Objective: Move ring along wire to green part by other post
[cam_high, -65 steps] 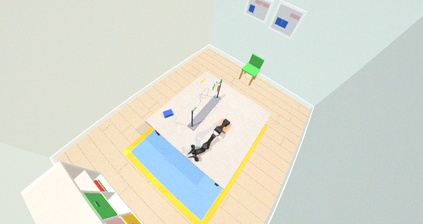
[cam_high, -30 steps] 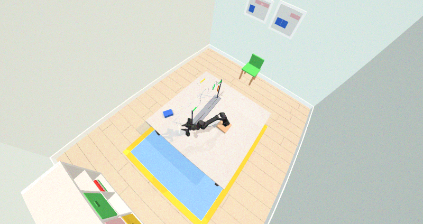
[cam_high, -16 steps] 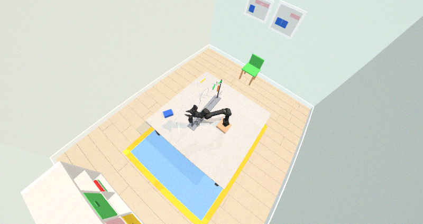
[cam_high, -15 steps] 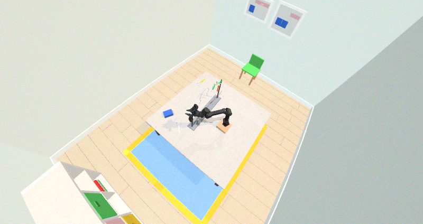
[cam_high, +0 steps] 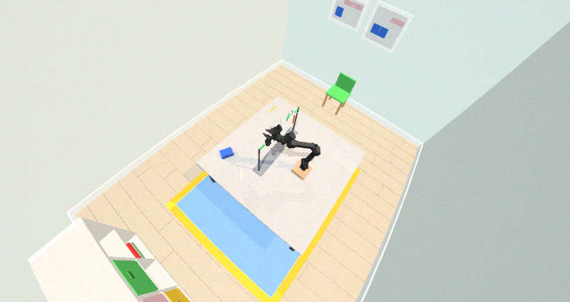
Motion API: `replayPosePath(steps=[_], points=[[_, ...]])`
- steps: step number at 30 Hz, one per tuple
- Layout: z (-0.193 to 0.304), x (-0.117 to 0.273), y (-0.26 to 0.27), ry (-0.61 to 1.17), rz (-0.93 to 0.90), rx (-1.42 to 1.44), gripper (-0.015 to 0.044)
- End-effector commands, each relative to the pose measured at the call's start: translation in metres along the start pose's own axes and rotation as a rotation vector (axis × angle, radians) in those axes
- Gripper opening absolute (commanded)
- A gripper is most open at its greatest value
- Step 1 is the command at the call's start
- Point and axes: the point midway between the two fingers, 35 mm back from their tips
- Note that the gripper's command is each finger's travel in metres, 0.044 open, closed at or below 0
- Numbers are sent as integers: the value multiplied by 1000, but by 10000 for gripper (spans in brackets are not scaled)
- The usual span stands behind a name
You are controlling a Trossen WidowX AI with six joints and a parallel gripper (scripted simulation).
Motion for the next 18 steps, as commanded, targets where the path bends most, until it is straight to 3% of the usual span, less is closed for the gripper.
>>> replayPosePath(steps=[1, 8, 18], points=[[-30, 19, 37, -56, -35, 91, 160], [-85, 52, 78, -209, -61, 234, 160], [-187, 112, 89, -572, 10, 388, 160]])
Point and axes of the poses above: the point midway between the two fingers, 35 mm back from their tips, its own x axis back along the fingers, its own y axis across the jaws, z = x × y, and after that the axes turned 14 degrees about x, right-handed
